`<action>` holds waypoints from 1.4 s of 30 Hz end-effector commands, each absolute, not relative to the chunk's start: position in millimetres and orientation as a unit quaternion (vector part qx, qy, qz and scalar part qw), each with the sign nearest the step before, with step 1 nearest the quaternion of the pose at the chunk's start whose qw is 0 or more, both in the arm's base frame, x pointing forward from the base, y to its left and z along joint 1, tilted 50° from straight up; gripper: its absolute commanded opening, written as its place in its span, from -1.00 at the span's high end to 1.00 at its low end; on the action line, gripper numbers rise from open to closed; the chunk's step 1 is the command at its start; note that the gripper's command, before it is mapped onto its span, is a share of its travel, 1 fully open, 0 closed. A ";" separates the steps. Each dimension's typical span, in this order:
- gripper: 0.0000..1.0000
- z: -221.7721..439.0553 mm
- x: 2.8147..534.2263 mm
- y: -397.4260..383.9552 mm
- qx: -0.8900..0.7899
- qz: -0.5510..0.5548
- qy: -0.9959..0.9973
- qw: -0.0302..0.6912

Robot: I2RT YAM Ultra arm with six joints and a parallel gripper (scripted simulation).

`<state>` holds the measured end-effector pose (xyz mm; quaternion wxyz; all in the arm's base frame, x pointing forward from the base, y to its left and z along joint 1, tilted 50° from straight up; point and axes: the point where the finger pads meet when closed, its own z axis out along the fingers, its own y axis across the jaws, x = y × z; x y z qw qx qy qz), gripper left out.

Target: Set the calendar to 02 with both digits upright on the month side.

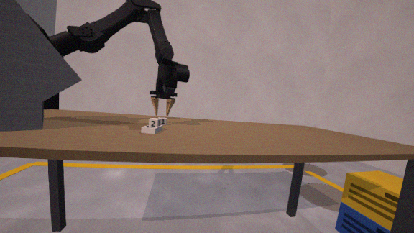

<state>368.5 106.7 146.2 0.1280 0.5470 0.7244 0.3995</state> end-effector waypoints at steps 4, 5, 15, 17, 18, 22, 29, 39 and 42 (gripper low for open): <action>0.11 156.5 367.3 101.2 0.547 0.404 0.721 0.135; 0.11 158.1 365.7 100.1 0.547 0.404 0.721 0.135; 0.11 179.3 344.7 85.7 0.547 0.403 0.721 0.135; 0.11 180.6 343.5 84.8 0.547 0.403 0.721 0.135; 0.11 180.6 343.5 84.8 0.547 0.403 0.721 0.135; 0.11 182.8 341.3 83.4 0.547 0.403 0.721 0.135; 0.11 181.2 341.6 84.4 0.559 0.385 0.719 0.153; 0.11 182.6 340.8 85.8 0.592 0.334 0.700 0.220; 0.11 183.4 340.6 85.8 0.595 0.329 0.697 0.228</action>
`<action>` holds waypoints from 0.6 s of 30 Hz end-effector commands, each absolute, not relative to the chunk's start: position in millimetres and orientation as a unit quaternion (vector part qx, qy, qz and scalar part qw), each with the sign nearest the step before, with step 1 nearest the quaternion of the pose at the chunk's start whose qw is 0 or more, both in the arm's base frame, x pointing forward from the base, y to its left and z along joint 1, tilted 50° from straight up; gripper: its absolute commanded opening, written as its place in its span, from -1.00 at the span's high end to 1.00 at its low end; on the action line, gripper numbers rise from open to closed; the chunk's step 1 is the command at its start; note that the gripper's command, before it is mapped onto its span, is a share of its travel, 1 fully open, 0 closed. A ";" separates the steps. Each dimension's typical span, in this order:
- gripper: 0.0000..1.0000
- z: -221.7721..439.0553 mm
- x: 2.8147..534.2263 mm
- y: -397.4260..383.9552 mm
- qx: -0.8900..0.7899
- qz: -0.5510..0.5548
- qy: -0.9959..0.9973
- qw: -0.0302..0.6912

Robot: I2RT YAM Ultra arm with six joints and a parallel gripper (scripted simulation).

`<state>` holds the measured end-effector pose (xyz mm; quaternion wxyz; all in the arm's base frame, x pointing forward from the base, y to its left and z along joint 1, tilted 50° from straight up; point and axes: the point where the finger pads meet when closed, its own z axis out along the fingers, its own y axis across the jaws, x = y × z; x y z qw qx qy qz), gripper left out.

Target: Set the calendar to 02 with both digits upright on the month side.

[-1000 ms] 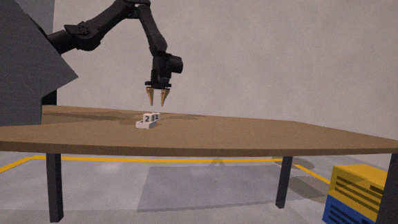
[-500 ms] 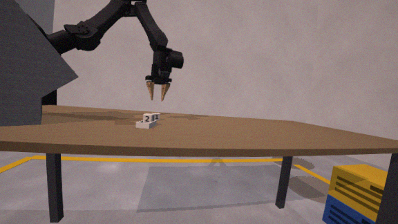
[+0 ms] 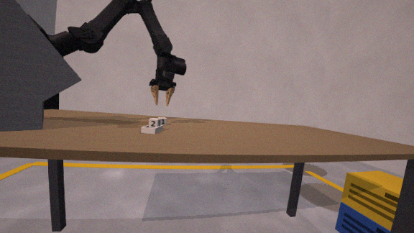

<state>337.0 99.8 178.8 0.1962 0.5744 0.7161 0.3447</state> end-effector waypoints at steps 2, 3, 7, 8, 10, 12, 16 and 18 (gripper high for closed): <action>0.11 183.4 340.6 85.8 0.595 0.329 0.697 0.228; 0.11 183.3 340.6 85.8 0.596 0.328 0.697 0.229; 0.11 181.5 341.1 86.2 0.607 0.307 0.690 0.246; 0.11 181.0 341.2 86.4 0.612 0.299 0.687 0.254; 0.11 181.0 341.2 86.4 0.612 0.299 0.687 0.254; 0.11 180.7 341.2 86.9 0.621 0.281 0.679 0.273; 0.11 182.5 340.5 87.9 0.631 0.255 0.665 0.307; 0.11 183.2 340.2 88.2 0.633 0.250 0.662 0.315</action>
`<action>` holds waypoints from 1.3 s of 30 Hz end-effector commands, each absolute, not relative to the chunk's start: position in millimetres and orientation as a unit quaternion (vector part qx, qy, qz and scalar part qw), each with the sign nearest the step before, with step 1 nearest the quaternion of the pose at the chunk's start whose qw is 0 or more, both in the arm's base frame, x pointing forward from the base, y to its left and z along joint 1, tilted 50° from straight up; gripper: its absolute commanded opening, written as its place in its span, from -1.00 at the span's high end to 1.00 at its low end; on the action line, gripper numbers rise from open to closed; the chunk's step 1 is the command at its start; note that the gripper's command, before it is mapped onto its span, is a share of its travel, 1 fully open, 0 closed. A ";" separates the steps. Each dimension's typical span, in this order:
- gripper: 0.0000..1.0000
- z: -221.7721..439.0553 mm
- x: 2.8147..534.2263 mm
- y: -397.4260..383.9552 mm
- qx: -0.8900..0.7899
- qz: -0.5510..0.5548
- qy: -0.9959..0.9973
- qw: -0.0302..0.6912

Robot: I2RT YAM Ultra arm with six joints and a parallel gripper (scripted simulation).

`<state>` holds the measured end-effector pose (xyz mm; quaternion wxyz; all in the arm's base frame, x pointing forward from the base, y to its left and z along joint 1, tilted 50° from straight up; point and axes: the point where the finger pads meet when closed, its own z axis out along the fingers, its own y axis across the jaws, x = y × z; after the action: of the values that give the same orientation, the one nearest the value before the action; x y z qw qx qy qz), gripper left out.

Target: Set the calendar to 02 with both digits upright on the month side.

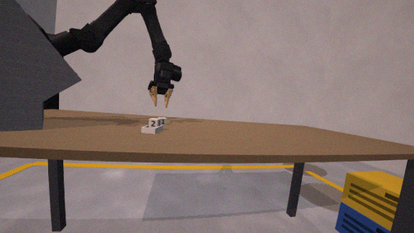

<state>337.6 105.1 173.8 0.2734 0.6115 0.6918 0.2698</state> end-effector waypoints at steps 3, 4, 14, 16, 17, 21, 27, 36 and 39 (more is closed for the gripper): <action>0.11 183.3 340.2 88.2 0.633 0.249 0.661 0.316; 0.11 183.1 340.2 88.2 0.634 0.247 0.660 0.317; 0.11 181.0 340.4 89.2 0.659 0.179 0.625 0.378; 0.11 182.1 340.3 90.2 0.660 0.168 0.617 0.393; 0.11 182.5 340.2 90.5 0.660 0.165 0.615 0.397; 0.11 182.7 340.2 90.6 0.660 0.164 0.614 0.399; 0.11 182.7 340.2 90.6 0.660 0.164 0.614 0.399; 0.11 182.3 340.5 90.8 0.660 0.164 0.614 0.399; 0.11 181.7 341.2 91.3 0.660 0.164 0.614 0.399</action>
<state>340.4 93.2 176.9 0.3924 0.6599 0.6200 0.1620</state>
